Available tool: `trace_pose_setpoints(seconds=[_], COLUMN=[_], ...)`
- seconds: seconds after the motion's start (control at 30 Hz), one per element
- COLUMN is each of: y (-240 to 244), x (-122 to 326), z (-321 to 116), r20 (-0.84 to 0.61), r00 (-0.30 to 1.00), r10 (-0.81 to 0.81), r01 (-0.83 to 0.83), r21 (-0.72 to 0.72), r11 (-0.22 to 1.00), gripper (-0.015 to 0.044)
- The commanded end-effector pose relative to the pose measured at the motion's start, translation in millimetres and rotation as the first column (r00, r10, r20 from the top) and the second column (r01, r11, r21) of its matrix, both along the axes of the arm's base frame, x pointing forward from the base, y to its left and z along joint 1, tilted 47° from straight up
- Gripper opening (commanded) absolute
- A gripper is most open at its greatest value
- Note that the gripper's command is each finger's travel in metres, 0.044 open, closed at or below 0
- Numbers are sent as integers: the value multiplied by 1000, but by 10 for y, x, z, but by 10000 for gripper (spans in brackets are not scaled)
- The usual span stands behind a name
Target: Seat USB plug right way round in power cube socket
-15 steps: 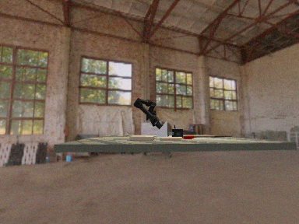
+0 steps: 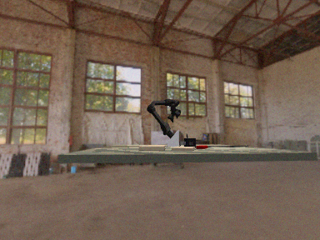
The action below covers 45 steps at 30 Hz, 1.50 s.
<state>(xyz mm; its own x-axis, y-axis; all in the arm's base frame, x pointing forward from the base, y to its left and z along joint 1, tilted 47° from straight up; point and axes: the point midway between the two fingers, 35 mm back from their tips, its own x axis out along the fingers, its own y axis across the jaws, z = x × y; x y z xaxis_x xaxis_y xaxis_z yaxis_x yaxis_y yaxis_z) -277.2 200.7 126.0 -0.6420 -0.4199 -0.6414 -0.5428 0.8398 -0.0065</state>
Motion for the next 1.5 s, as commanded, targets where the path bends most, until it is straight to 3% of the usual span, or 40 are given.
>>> trace_pose_setpoints(seconds=[0.0,0.13,0.23,0.4,0.63,0.83,1.1,1.2,1.47], y=[458,852,942,1148,1015,490,-623,-904,-919], x=[469,1093,1399,2275,3491,4485,5533,5751,5798], z=[-245,-511,-625,-921,-1261,-1448,-1504,-1502,-1507], r20=[153,332,350,527,737,883,916,895,894], r00=[970,863,840,631,268,-71,-399,-442,-444], r10=[-187,-382,-414,-569,-621,-463,-47,53,60], r01=[189,401,432,637,841,921,907,894,893], r21=[2,12,29,67,135,236,402,434,437], r11=[982,916,901,768,524,309,129,112,111], gripper=[440,440,440,440,440,440,440,440,440])
